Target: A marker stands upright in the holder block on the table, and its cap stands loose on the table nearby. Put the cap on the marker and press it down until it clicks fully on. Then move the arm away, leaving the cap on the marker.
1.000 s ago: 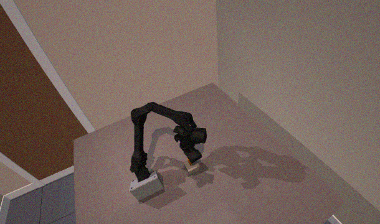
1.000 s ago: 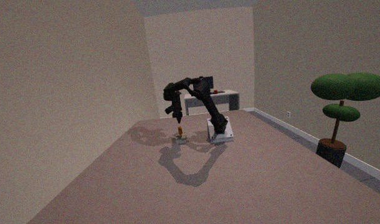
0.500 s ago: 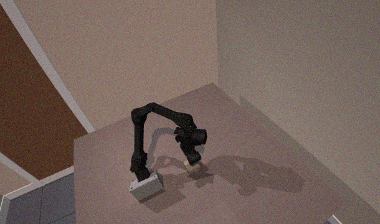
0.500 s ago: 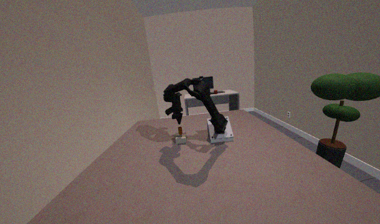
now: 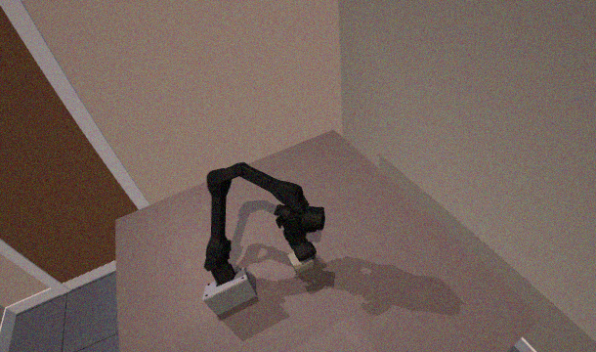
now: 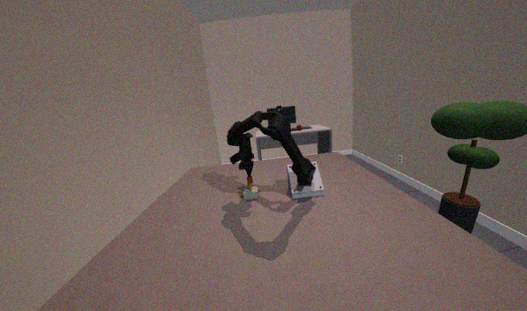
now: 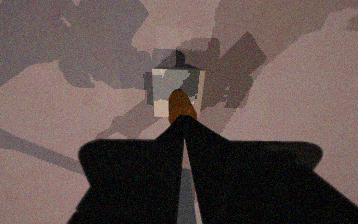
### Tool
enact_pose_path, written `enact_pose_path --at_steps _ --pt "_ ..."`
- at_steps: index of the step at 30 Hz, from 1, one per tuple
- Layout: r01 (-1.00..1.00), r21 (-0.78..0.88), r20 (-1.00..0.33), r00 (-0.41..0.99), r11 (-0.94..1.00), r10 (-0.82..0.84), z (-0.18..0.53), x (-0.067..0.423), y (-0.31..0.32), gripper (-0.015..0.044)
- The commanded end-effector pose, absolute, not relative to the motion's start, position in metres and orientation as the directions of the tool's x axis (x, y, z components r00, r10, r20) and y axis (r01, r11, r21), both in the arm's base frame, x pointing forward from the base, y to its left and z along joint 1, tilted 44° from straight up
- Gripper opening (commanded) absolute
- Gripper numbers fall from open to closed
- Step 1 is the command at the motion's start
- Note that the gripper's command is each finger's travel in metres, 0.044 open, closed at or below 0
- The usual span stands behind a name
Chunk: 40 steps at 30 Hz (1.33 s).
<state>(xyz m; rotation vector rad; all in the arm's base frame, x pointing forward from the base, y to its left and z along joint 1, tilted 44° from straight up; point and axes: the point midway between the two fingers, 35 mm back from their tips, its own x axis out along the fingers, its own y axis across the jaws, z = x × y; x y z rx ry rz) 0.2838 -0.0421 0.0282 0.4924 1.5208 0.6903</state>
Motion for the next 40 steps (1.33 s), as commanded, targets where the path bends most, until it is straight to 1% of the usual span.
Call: enact_pose_path --at_steps 1,13,20,24,40 --pt "-0.1 0.685 -0.728 -0.074 0.721 0.682 0.025 0.284 -0.038 0.0" --pt "-0.101 0.681 -0.732 -0.068 0.725 0.678 0.025 0.285 -0.04 0.0" --pt "-0.1 0.679 -0.734 -0.069 0.727 0.676 0.081 0.291 -0.094 0.0" --pt "-0.1 0.68 -0.733 -0.07 0.727 0.676 0.088 0.291 -0.1 0.0" --pt "-0.1 0.68 -0.733 -0.07 0.727 0.676 0.088 0.291 -0.1 0.042"
